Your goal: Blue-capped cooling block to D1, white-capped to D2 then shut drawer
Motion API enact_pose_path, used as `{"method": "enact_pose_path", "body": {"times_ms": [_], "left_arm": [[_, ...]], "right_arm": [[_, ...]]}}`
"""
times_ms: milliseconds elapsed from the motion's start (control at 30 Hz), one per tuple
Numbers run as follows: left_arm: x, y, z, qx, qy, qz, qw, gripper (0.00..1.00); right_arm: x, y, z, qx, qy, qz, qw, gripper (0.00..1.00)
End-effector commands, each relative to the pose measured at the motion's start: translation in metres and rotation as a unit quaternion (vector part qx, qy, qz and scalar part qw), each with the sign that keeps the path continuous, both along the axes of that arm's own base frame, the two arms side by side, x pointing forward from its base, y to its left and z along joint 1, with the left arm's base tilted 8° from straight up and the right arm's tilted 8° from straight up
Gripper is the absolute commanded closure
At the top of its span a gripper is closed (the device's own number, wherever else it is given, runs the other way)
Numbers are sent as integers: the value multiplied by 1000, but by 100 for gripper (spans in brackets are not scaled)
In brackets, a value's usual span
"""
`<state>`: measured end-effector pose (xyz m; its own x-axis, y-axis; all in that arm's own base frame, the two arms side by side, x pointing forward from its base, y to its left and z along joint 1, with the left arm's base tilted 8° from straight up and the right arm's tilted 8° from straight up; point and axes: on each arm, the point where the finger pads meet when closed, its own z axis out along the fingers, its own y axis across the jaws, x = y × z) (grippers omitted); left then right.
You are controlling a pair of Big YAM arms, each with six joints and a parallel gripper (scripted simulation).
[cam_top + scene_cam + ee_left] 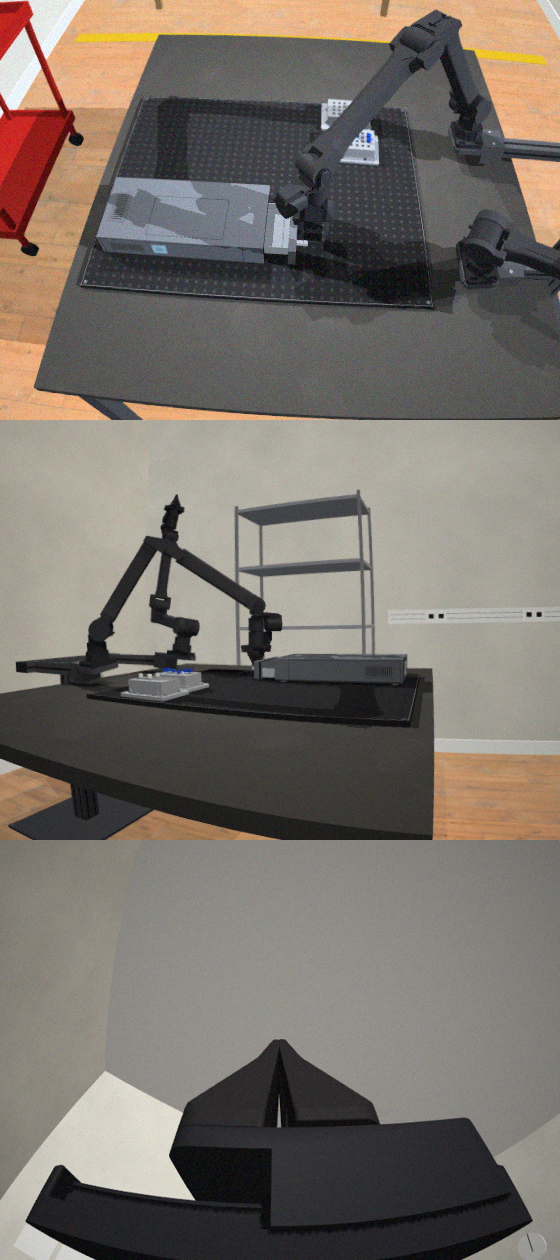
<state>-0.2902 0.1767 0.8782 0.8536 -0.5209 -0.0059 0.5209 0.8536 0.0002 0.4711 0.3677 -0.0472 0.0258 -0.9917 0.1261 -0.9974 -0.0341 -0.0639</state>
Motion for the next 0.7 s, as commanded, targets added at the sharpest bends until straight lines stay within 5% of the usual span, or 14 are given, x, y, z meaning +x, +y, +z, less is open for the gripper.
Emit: {"method": "enact_pose_path", "body": {"times_ms": [0, 667], "left_arm": [[18, -14, 8, 9, 14, 4, 1000, 100], [18, -14, 8, 9, 14, 4, 1000, 100]], "right_arm": [[35, 9, 13, 12, -22, 0, 1000, 100], [52, 10, 15, 13, -24, 0, 1000, 100]]}}
